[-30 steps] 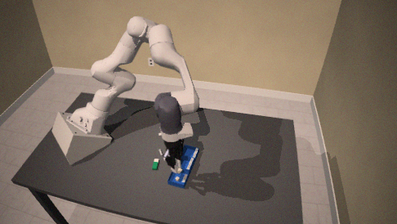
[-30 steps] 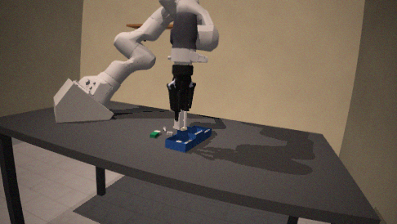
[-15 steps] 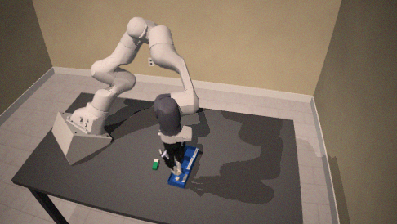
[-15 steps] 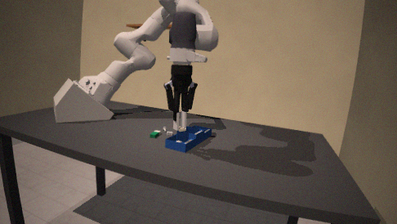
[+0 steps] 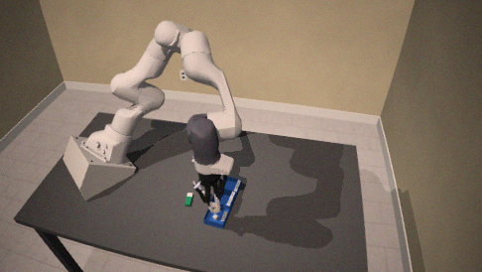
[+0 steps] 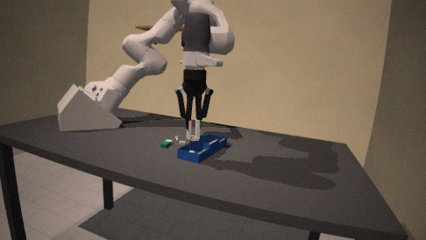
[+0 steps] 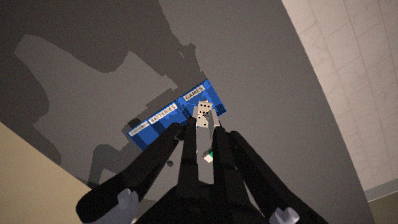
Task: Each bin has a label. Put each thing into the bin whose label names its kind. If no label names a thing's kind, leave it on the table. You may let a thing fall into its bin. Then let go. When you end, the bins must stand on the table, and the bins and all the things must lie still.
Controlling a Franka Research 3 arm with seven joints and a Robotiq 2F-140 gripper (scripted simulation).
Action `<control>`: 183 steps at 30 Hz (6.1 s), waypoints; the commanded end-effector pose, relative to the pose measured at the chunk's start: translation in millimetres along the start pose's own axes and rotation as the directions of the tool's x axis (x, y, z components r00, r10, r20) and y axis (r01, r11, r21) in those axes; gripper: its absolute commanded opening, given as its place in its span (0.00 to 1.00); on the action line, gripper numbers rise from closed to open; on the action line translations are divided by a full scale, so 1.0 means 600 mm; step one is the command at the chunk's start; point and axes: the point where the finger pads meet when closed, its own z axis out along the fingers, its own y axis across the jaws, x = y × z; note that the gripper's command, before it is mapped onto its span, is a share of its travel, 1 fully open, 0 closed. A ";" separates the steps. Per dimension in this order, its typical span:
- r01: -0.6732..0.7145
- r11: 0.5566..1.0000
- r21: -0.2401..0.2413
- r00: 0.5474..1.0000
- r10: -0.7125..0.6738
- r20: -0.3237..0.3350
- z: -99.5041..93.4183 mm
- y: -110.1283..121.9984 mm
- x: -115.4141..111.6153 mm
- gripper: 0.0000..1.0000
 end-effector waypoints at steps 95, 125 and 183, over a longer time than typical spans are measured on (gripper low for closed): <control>-0.748 0.663 -0.043 0.664 0.748 -0.019 0.057 0.002 -0.002 0.13; -0.748 0.663 -0.043 0.664 0.748 -0.019 0.058 0.000 0.003 0.19; -0.748 0.663 -0.043 0.664 0.748 -0.019 -0.001 -0.002 0.004 0.19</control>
